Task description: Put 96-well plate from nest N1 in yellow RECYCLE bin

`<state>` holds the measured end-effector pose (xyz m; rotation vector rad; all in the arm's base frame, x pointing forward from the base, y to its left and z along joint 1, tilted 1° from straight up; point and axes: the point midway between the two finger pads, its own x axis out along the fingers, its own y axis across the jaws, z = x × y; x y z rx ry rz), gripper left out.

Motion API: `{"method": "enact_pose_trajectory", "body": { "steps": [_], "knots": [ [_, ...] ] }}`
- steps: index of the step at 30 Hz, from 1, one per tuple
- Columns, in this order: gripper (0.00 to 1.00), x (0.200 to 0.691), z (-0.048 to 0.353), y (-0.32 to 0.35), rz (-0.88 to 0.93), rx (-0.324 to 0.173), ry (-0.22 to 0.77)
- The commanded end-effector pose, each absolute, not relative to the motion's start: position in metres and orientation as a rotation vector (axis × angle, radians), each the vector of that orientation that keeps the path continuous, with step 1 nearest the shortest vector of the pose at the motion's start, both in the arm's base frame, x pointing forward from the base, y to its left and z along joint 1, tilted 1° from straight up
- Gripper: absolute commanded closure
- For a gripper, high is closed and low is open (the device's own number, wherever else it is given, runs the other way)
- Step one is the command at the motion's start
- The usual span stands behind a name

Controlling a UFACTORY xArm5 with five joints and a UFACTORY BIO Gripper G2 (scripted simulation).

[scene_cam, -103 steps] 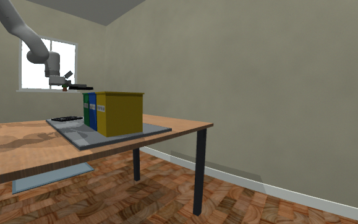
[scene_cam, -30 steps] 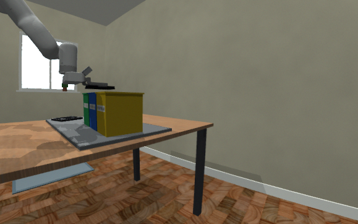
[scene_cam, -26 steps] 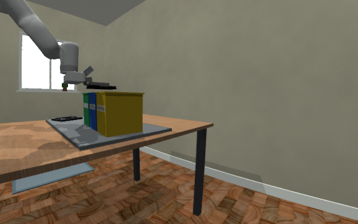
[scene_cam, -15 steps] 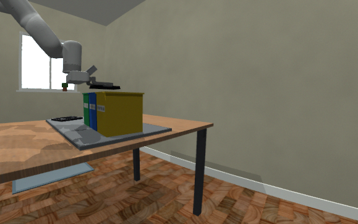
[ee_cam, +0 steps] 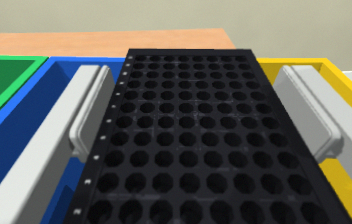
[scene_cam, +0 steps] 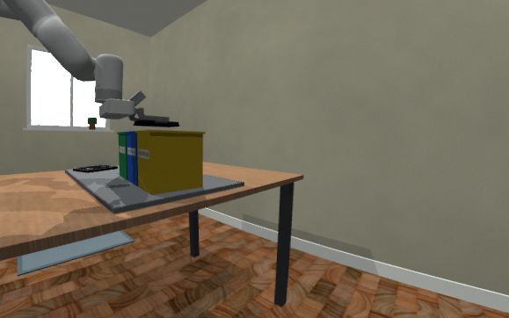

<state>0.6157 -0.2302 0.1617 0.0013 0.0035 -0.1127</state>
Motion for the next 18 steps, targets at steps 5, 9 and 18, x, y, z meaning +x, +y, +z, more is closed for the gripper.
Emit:
{"method": "enact_pose_trajectory", "body": {
  "steps": [5,9,18],
  "knots": [
    [1.00,0.621,0.163,-0.261,-0.112,0.007,-0.003],
    [1.00,0.623,0.163,-0.274,-0.112,0.007,-0.003],
    [1.00,0.626,0.163,-0.297,-0.112,0.006,-0.003]
  ]
}}
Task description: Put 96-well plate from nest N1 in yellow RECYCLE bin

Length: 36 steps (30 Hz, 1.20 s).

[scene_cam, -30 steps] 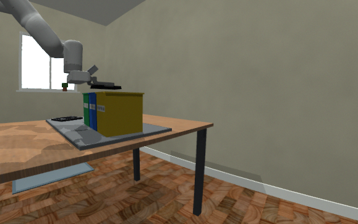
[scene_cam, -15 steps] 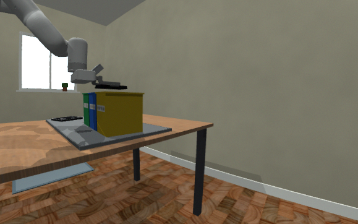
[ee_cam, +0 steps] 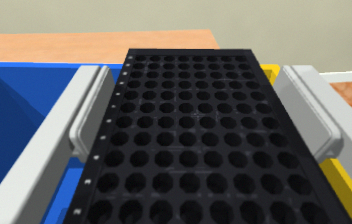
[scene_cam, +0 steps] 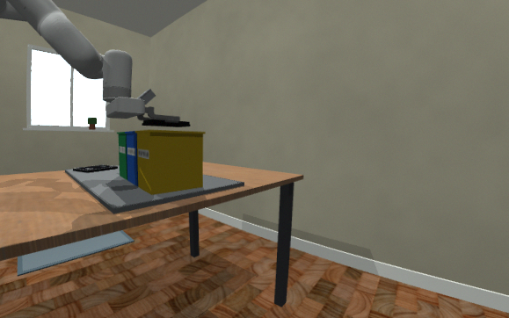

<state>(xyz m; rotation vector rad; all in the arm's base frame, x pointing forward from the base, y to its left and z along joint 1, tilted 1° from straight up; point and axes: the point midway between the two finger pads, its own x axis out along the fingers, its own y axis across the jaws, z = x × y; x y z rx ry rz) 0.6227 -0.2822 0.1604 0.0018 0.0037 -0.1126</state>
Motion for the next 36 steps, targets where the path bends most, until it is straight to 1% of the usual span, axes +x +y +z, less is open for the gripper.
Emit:
{"method": "enact_pose_trajectory", "body": {
  "steps": [1,36],
  "knots": [
    [1.00,0.6268,0.1625,-0.3003,-0.112,0.006,-0.003],
    [1.00,0.6271,0.1625,-0.3022,-0.112,0.006,-0.003]
  ]
}}
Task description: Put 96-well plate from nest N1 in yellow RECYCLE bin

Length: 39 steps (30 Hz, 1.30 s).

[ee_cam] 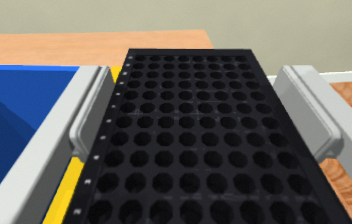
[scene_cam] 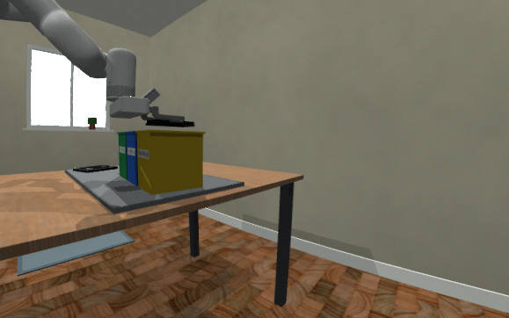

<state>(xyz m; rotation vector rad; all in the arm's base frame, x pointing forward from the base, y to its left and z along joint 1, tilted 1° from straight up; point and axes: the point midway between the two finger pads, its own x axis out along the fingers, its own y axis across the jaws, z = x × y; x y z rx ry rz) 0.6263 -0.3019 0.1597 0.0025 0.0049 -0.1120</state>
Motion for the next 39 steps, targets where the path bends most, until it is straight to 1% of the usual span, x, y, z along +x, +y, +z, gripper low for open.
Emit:
{"method": "enact_pose_trajectory", "body": {
  "steps": [1,10,30,39],
  "knots": [
    [1.00,0.627,0.162,-0.302,-0.112,0.006,-0.003],
    [1.00,0.627,0.159,-0.302,-0.112,0.006,-0.003],
    [1.00,0.627,0.130,-0.302,-0.112,0.006,-0.003],
    [1.00,0.627,0.130,-0.301,-0.112,0.006,-0.003]
  ]
}}
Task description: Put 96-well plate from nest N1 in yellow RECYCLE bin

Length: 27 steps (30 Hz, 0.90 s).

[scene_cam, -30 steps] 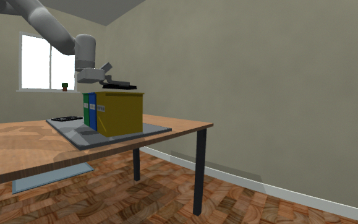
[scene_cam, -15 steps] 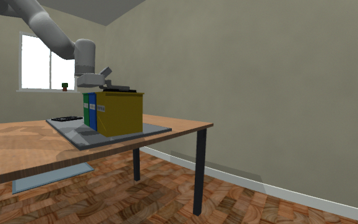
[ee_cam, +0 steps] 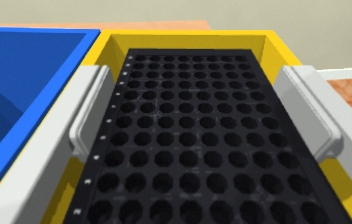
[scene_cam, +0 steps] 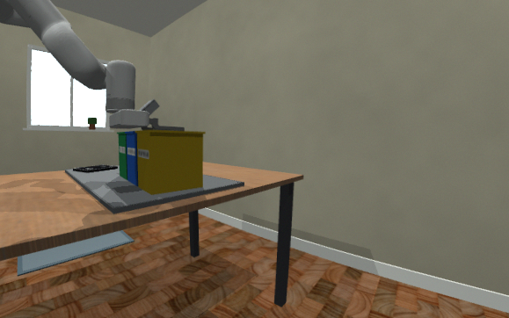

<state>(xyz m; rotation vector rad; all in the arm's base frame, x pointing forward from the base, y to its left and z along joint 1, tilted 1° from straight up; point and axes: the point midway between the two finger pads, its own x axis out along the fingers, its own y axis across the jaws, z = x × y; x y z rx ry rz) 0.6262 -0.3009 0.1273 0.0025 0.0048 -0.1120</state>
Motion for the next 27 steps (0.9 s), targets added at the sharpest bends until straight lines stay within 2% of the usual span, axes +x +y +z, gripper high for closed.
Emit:
{"method": "enact_pose_trajectory", "body": {
  "steps": [1,12,13,27],
  "knots": [
    [1.00,0.6272,0.1296,-0.3015,-0.112,0.006,-0.003],
    [1.00,0.6271,0.1296,-0.3014,-0.112,0.006,-0.003],
    [0.82,0.6271,0.1296,-0.3014,-0.112,0.006,-0.003],
    [0.82,0.6271,0.1296,-0.3014,-0.112,0.006,-0.003]
  ]
}}
